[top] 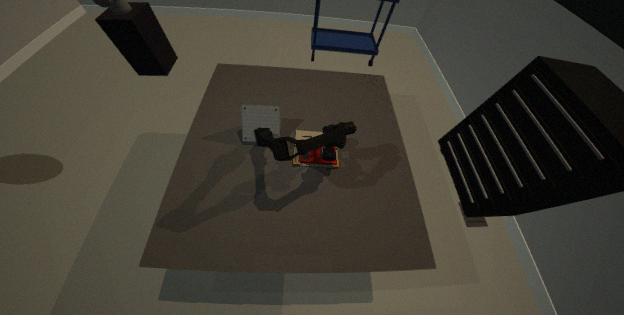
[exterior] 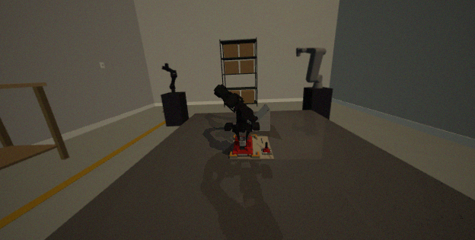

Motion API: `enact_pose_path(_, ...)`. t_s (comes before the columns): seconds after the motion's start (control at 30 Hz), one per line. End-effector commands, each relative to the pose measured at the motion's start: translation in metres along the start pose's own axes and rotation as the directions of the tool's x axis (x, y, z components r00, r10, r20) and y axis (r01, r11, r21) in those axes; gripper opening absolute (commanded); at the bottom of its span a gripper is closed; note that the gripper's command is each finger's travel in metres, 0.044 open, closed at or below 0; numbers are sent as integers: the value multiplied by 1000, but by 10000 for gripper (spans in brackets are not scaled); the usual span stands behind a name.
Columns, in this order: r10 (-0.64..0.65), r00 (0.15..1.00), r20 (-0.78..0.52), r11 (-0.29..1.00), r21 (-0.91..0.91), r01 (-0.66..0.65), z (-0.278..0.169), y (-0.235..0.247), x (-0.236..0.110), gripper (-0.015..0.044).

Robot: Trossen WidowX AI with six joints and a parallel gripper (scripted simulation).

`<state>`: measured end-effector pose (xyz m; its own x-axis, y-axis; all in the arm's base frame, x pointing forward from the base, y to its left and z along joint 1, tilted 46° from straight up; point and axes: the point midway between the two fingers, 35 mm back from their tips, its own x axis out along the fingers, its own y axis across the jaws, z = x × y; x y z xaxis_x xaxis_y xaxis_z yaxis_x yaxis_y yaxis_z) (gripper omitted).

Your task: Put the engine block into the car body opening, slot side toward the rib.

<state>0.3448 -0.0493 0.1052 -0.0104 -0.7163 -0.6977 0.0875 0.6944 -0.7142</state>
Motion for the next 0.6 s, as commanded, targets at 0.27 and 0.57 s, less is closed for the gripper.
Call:
enact_pose_path(0.27, -3, 1000, 1, 1000, 7, 3, 1, 0, 3, 158)
enact_pose_path(0.57, -3, 1000, 1, 1000, -9, 3, 0, 0, 5, 158)
